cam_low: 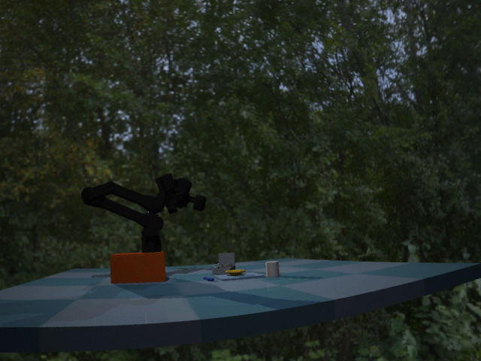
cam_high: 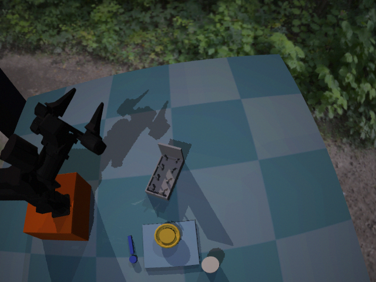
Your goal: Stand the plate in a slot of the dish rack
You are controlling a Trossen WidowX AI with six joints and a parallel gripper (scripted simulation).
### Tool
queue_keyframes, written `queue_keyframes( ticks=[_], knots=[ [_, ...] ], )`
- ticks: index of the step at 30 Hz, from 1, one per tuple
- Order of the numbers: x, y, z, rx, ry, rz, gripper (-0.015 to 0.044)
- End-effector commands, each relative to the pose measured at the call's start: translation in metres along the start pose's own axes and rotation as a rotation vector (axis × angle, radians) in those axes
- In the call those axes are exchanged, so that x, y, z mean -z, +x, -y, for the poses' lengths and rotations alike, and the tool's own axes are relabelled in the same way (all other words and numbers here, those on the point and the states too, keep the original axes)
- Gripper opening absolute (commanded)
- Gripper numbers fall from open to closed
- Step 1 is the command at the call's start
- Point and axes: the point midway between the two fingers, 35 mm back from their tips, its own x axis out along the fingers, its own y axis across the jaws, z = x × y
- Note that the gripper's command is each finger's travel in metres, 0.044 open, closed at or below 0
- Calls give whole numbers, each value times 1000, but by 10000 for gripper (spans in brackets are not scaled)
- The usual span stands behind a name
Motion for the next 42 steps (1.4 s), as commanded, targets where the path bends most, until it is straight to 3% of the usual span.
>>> queue_keyframes(
  ticks=[1, 21, 42],
  knots=[
    [0, 0, 1, 5, 1, -1, 400],
    [-24, 13, 117, 543, 129, -262, 400],
    [-10, -40, 215, 984, 267, -768, 400]
  ],
)
